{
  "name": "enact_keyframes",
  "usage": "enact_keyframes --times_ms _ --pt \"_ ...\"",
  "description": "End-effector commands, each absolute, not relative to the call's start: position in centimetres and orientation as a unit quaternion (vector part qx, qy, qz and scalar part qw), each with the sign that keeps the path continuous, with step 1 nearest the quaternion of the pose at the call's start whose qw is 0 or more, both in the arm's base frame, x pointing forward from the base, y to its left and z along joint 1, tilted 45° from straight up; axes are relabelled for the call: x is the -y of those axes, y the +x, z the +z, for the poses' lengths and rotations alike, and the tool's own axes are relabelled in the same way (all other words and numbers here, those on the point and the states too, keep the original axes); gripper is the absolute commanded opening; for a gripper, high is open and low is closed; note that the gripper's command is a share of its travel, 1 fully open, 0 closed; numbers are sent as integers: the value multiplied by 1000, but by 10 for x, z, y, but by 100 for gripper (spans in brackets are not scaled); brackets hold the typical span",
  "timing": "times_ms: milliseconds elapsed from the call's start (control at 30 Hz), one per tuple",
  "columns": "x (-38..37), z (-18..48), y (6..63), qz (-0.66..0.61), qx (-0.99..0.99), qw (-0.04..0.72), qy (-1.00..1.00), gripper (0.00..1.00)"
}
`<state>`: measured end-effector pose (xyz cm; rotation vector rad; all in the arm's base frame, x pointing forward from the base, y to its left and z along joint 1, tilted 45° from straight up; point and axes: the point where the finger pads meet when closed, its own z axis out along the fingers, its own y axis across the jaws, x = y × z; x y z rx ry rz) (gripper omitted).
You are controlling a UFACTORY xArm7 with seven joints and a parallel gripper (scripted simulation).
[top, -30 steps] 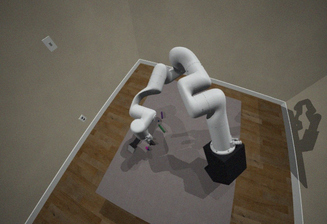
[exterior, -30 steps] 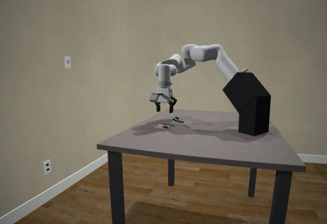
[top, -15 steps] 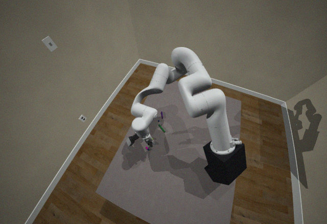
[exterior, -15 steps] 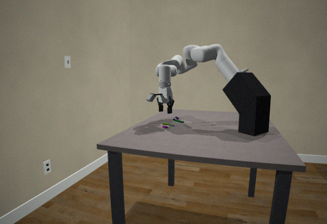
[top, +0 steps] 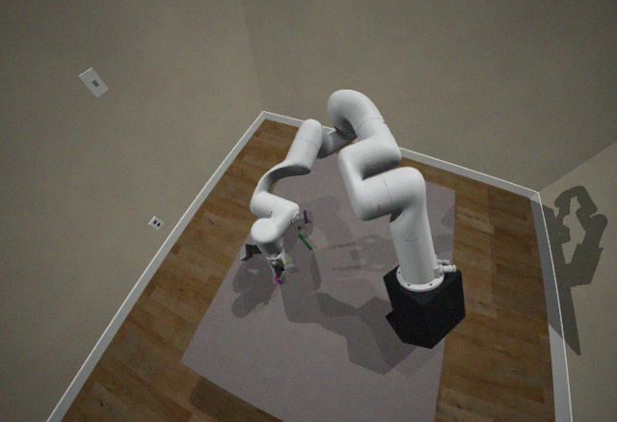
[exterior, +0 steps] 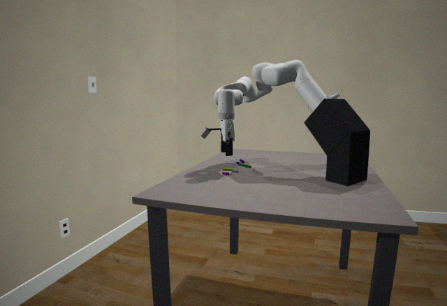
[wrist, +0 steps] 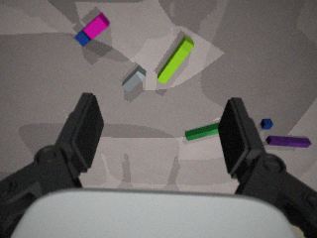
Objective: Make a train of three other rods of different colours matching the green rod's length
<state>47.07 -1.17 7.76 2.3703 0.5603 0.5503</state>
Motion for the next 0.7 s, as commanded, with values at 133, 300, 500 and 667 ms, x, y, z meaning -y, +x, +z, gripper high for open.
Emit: enact_keyframes --times_ms 133,300,500,667 --pt "18 80 470 255 -88 286 919 100" --pt "22 81 469 274 -26 268 923 100" --pt "24 81 469 284 12 257 924 100" --pt "25 81 469 288 26 253 923 100"
